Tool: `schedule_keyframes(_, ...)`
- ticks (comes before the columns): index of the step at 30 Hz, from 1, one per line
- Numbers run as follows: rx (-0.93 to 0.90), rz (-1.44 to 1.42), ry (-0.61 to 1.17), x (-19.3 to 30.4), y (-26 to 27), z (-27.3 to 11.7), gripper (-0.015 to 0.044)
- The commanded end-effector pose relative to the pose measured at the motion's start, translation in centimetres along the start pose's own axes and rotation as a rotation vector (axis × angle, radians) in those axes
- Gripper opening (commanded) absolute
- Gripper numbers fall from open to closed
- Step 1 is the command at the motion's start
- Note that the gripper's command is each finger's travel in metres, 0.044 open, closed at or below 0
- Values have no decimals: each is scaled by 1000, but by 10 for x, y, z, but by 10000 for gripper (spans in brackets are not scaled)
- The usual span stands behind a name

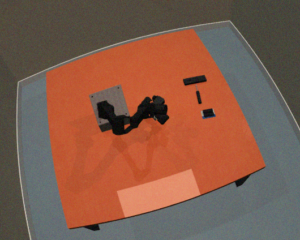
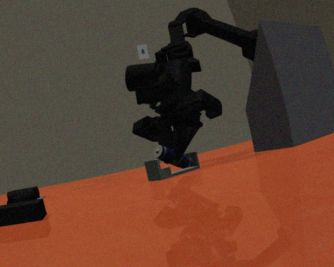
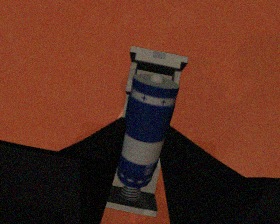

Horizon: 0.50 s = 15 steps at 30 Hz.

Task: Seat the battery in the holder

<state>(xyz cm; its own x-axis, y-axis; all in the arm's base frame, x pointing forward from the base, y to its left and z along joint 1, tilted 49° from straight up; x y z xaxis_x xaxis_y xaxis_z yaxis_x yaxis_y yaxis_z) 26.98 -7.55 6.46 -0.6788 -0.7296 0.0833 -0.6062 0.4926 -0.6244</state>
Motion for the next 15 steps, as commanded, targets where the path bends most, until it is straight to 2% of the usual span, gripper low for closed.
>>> schedule_keyframes(1,-21,8,36,0,1,3,80)
schedule_keyframes(15,-67,26,103,-10,-3,9,80)
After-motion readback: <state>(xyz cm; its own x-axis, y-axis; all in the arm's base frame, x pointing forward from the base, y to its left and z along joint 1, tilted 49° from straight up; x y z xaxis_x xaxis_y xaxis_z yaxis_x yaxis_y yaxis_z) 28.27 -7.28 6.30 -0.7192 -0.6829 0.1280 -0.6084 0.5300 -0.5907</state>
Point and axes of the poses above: the point midway between the two fingers, 35 mm back from their tips, its own z axis out along the fingers, its own y axis across the jaws, x = y × z, the point moved 10 cm from there along -z, back along the fingers, and after that the axes turned 14 degrees about -z, right-handed, at the moved point
